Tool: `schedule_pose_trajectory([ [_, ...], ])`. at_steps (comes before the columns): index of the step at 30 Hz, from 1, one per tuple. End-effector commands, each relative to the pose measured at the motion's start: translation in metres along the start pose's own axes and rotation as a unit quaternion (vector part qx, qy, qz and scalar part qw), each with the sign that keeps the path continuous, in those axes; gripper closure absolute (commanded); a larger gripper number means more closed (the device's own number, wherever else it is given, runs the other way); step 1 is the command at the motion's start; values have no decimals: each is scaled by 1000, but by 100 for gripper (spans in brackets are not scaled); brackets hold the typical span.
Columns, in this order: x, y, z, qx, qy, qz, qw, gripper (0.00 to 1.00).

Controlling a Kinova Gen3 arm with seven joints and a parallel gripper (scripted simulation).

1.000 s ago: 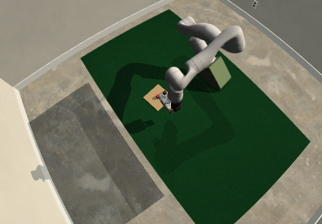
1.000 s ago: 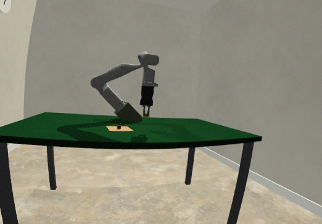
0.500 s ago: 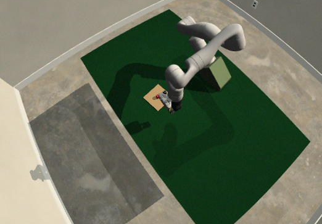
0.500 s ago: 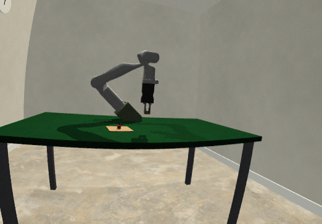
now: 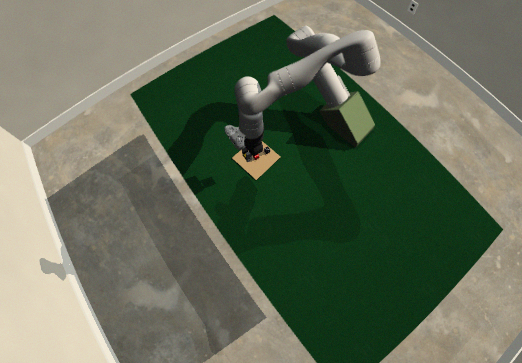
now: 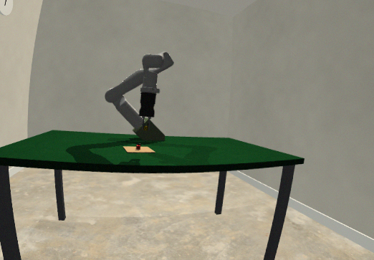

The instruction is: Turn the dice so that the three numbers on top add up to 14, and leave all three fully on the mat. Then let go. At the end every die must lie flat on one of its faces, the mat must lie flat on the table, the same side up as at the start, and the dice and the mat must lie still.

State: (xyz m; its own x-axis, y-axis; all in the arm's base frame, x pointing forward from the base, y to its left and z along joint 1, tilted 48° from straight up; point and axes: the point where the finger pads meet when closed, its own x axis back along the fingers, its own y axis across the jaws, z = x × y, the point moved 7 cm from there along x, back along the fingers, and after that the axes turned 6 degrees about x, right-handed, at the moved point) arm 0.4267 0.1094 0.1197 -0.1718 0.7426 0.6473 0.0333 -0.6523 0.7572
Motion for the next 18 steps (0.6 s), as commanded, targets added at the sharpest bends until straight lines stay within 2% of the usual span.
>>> schedule_pose_trajectory([
  [1, -4, 30, 0, -20, -12, 15, 1000, 60],
  [18, -5, 34, 0, -21, -12, 14, 1000, 60],
])
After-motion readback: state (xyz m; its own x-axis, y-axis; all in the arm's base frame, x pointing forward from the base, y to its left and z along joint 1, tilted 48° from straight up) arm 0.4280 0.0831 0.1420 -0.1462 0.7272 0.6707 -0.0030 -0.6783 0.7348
